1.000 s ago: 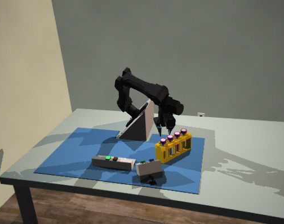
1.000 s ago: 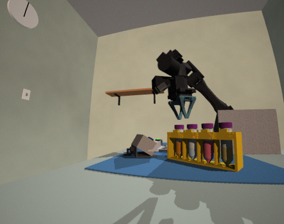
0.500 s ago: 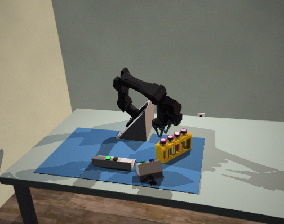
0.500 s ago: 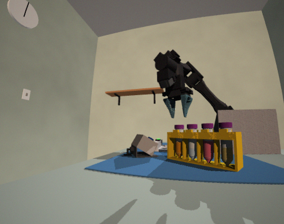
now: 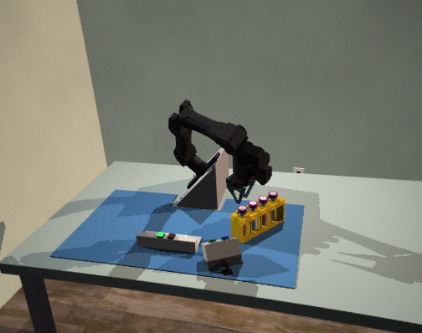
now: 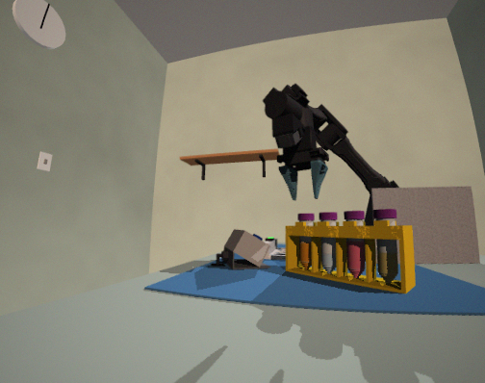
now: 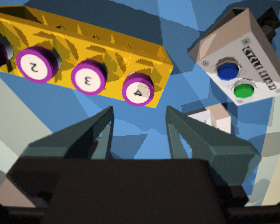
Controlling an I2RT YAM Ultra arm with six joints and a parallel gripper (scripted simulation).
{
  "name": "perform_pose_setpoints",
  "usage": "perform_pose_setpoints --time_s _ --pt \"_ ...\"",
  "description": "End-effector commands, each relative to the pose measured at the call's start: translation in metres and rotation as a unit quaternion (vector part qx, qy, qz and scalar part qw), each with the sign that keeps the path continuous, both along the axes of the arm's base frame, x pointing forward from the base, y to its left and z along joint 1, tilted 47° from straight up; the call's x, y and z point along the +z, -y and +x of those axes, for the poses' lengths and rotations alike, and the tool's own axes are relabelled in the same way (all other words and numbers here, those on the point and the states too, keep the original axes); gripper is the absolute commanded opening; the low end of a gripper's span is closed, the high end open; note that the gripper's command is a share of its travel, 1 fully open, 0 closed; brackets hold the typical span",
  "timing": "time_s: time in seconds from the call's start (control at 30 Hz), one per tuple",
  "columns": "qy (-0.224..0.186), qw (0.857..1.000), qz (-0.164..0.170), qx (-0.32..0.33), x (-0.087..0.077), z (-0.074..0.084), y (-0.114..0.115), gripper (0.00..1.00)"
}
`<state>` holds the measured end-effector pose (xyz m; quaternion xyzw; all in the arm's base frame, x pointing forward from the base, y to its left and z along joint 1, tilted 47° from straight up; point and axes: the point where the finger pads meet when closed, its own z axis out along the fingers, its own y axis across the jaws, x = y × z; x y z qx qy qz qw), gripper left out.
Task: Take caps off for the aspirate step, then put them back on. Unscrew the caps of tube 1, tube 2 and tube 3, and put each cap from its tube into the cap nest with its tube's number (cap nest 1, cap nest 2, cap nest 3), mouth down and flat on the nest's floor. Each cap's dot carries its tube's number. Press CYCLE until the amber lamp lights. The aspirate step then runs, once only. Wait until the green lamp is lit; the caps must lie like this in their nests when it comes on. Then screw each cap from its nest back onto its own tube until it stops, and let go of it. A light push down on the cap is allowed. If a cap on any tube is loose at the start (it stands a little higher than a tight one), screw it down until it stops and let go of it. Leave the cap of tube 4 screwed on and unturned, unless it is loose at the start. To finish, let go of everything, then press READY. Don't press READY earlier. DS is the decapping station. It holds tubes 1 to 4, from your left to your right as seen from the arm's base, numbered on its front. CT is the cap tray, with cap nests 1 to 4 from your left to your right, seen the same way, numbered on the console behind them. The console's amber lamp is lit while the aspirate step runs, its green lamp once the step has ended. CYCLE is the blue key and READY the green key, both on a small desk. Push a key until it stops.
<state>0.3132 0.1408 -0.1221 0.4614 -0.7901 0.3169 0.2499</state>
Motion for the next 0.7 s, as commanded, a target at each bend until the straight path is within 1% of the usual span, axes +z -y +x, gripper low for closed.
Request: perform_pose_setpoints --time_s 0.0,0.03,0.3,0.37,0.5,0.67 --pt "0.007 1.000 0.008 0.011 0.004 0.002 -0.011 0.49" --pt "0.007 1.000 0.008 0.011 0.004 0.002 -0.011 0.49" --pt "0.007 1.000 0.008 0.011 -0.013 -0.001 0.006 0.49" --pt "0.007 1.000 0.008 0.011 -0.013 -0.001 0.006 0.49" --pt "0.007 1.000 0.008 0.011 -0.021 -0.001 0.014 0.49" --pt "0.007 1.000 0.008 0.011 -0.021 -0.001 0.014 0.49"
